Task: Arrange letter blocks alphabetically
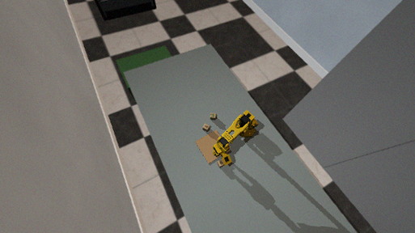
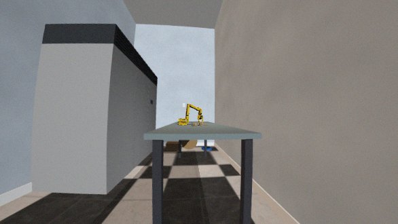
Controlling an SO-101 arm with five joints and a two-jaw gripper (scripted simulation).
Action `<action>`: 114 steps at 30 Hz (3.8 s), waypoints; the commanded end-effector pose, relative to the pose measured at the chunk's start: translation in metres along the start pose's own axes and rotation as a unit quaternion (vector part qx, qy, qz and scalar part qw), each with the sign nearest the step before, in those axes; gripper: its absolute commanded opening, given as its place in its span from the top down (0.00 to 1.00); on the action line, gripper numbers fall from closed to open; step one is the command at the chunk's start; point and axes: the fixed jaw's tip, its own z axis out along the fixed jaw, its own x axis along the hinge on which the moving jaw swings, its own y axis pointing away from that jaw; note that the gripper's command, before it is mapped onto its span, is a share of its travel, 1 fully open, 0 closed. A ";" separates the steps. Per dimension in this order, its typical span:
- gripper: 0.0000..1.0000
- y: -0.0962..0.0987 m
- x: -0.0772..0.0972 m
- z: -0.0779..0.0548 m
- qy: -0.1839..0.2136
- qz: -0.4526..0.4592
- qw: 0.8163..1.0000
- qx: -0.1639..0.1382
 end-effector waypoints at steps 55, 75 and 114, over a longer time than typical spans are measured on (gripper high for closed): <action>0.64 -0.016 -0.005 -0.035 -0.016 0.000 0.998 0.056; 0.64 -0.009 -0.004 -0.076 -0.016 0.000 0.998 0.056; 0.65 -0.008 -0.003 -0.134 -0.061 0.000 0.974 0.218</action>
